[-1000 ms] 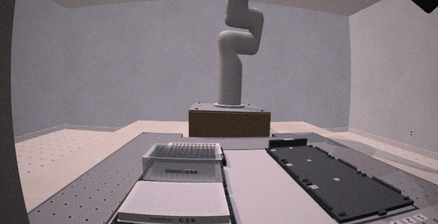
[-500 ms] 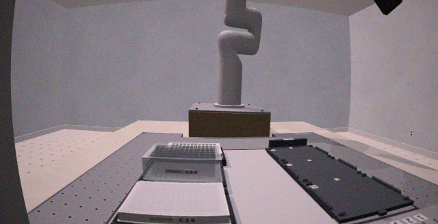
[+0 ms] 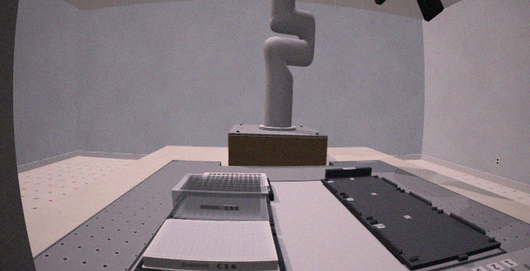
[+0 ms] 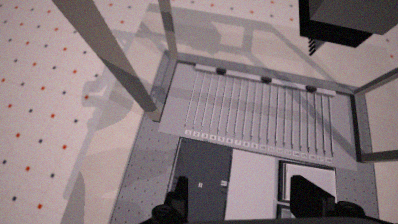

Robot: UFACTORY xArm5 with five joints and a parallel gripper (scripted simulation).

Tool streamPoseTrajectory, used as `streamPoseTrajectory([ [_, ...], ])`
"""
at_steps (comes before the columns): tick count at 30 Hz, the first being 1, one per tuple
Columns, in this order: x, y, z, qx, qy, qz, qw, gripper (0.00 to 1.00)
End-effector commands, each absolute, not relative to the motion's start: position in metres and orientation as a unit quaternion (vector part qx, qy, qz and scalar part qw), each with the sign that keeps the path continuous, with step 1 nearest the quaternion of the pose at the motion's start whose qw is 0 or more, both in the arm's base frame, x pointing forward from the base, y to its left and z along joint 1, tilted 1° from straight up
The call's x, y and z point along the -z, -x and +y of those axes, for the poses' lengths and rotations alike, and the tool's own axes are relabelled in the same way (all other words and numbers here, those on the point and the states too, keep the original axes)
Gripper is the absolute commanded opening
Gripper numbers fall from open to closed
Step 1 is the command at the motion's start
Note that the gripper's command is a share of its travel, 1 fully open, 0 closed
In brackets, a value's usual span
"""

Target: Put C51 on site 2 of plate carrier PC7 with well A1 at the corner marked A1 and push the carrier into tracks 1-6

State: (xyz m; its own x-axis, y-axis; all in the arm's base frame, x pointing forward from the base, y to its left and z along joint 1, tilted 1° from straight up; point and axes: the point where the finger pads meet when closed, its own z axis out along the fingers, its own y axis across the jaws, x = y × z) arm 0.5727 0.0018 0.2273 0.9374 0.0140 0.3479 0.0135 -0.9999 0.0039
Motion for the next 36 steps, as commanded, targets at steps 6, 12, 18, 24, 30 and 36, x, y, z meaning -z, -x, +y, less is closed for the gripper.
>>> streamPoseTrajectory([
  [6,-0.234,-0.541,0.001,-0.121,-0.993,0.005,0.0,1.0],
  [12,-0.238,-0.512,0.001,-0.105,-0.995,0.004,0.0,1.0],
  [18,-0.242,-0.484,0.001,-0.075,-0.997,0.003,0.0,1.0],
  [24,-0.244,-0.464,0.001,-0.062,-0.998,0.002,0.0,1.0],
  [30,-0.247,-0.436,0.0,-0.032,-0.999,0.001,0.0,1.0],
  [36,-0.236,-0.433,-0.015,-0.03,-0.997,0.068,0.003,1.0],
])
